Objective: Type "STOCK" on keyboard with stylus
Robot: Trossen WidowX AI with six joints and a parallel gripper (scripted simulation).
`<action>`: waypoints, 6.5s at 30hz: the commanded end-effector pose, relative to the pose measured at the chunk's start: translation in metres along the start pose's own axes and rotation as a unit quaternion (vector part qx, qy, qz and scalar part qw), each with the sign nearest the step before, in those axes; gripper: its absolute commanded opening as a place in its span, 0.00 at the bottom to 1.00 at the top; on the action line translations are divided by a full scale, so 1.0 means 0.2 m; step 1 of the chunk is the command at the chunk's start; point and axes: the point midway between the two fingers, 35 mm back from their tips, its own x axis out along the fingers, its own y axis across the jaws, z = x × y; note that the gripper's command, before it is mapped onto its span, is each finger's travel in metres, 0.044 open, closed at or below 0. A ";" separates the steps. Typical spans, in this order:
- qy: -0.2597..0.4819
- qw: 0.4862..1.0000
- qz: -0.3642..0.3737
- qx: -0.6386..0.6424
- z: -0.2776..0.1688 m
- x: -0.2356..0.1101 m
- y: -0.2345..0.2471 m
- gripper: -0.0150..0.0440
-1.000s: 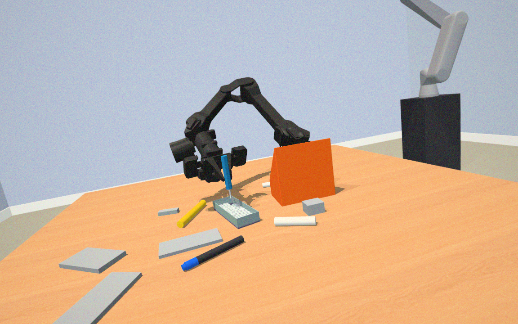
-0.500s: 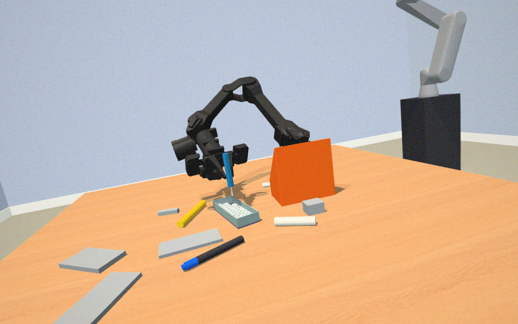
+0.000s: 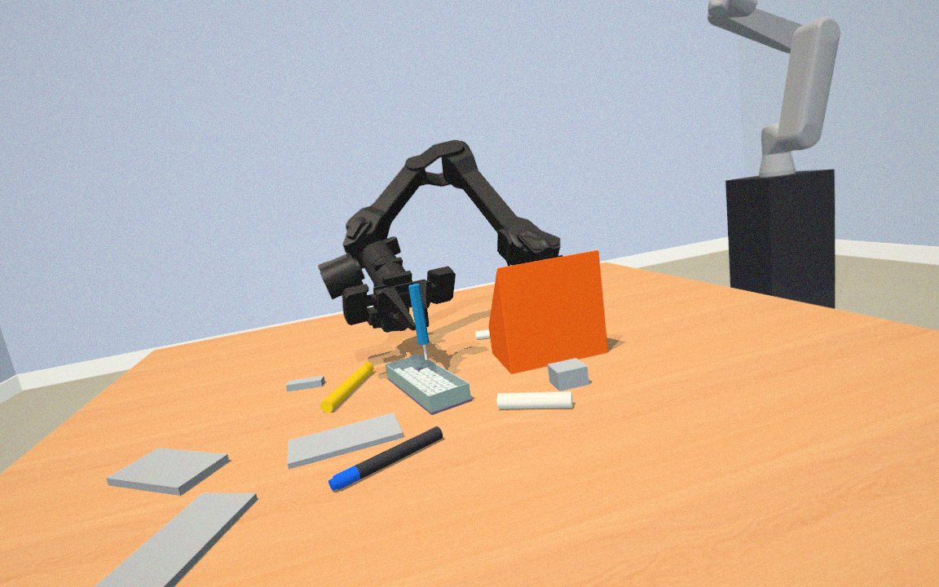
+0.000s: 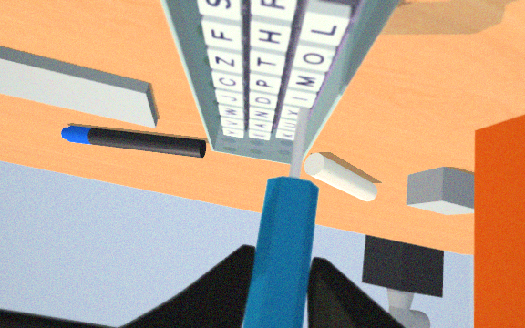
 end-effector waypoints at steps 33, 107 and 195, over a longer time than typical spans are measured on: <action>-0.001 1.000 -0.005 0.000 0.06 0.04 -0.01 0.39; 0.000 1.000 -0.004 -0.001 -0.13 0.07 0.13 0.25; 0.000 1.000 -0.004 -0.001 0.03 0.20 0.17 0.39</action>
